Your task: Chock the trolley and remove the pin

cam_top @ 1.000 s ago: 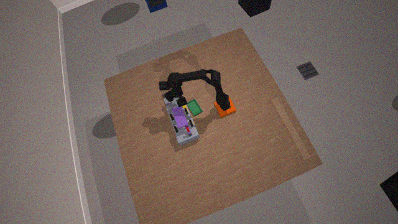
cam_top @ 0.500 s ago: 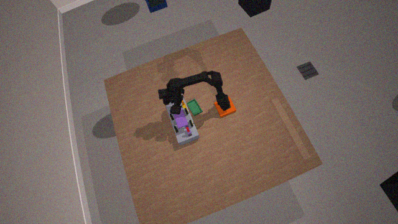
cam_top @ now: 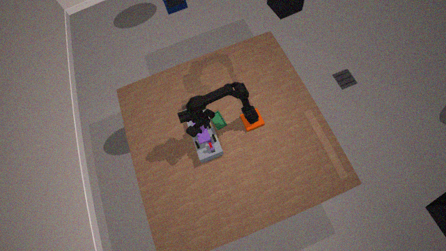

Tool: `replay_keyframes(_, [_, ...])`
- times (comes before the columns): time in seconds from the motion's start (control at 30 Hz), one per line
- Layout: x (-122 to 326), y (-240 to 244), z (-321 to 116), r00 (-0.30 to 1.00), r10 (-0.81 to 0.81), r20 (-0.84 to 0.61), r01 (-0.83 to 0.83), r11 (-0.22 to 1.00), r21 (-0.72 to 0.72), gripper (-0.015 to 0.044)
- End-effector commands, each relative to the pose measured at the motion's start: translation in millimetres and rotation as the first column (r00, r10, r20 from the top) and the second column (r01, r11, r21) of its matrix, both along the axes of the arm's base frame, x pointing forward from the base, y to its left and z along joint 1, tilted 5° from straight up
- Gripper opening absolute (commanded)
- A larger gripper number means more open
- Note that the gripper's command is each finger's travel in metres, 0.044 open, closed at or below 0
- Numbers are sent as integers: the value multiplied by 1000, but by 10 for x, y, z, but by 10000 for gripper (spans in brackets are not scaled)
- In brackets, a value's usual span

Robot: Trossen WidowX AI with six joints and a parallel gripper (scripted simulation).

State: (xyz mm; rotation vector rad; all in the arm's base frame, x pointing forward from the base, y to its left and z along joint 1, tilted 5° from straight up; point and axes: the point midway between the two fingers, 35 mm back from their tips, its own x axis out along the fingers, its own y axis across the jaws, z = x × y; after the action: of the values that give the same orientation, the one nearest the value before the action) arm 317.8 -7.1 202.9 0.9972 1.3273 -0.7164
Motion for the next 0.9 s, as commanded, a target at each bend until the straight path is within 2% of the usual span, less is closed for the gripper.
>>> replay_keyframes(0.0, [23, 174, 4, 992, -118, -34, 119, 992, 43, 190])
replay_keyframes(0.4, [-4, 726, 51, 860, -479, -178, 501, 859, 107, 190])
replay_keyframes(0.87, [5, 751, -42, 857, -484, -180, 506, 856, 107, 190])
